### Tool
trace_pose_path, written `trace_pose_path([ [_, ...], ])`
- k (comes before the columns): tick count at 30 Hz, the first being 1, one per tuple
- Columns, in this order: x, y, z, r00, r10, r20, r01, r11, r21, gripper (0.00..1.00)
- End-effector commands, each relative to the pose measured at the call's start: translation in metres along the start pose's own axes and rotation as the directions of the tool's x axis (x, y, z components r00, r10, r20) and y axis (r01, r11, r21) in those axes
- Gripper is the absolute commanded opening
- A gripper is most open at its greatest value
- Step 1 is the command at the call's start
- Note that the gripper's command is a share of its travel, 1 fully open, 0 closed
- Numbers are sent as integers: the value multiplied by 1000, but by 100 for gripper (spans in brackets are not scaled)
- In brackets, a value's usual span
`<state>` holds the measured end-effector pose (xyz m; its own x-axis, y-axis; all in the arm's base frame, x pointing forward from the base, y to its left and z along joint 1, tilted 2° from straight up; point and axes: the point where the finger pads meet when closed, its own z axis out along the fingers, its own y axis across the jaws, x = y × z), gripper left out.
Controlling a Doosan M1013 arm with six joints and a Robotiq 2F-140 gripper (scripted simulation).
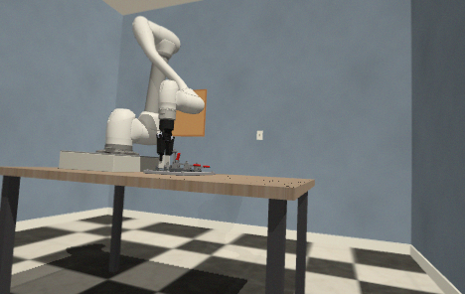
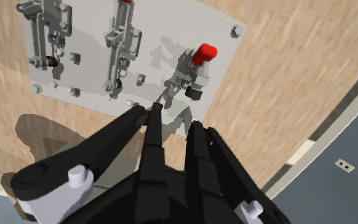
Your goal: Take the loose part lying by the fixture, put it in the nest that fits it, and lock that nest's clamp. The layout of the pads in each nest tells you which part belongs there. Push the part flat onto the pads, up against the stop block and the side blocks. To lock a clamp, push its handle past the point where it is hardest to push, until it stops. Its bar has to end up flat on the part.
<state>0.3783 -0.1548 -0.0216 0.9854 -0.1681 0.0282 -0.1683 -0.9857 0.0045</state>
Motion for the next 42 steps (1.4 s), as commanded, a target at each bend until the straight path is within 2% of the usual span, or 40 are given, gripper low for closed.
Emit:
trace_pose_path([
  [1,0,0,0,1000,0,0,0,1000,0,10],
  [42,1,2,5,1000,0,0,0,1000,0,10],
])
